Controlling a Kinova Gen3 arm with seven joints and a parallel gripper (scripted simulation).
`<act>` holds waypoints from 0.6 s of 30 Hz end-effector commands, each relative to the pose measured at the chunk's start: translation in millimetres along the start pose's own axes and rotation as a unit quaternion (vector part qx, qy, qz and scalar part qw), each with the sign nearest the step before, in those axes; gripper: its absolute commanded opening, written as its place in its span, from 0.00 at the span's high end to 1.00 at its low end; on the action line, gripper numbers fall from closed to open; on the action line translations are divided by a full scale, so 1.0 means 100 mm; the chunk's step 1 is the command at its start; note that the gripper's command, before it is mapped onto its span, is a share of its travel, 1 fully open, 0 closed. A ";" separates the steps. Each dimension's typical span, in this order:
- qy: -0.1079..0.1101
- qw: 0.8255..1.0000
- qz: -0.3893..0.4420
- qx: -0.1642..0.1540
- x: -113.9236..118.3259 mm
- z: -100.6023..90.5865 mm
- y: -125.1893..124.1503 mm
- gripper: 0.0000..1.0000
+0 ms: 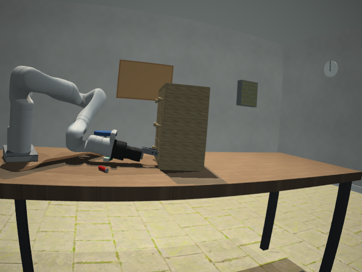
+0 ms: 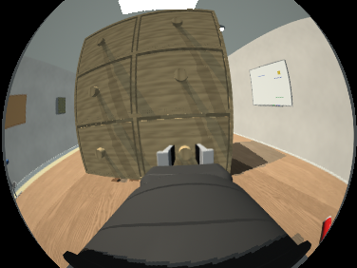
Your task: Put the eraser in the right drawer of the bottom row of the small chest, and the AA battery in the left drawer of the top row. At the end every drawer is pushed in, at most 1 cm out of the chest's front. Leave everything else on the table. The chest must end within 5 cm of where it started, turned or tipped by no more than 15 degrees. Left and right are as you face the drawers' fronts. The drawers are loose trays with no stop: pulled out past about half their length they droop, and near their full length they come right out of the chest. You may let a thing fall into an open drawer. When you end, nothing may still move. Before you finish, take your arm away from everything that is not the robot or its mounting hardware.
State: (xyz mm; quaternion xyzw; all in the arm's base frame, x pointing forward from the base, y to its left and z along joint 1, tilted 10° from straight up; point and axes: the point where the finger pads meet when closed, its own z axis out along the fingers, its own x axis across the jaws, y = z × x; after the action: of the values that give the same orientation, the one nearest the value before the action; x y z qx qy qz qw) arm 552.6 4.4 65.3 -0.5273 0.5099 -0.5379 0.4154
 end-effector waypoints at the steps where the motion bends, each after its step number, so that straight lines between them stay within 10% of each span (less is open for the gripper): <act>1: 0.000 1.000 0.000 0.001 0.00 0.00 -0.01 0.33; 16: 0.000 1.000 0.000 0.001 0.00 0.00 -0.01 0.33; 17: 0.000 1.000 0.000 0.001 0.00 0.00 -0.01 0.63; 18: 0.000 1.000 0.000 0.001 0.00 0.00 -0.01 0.63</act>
State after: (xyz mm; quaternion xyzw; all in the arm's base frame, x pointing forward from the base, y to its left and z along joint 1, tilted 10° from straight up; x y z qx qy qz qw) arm 552.6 4.4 65.3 -0.5273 0.5100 -0.5379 0.4155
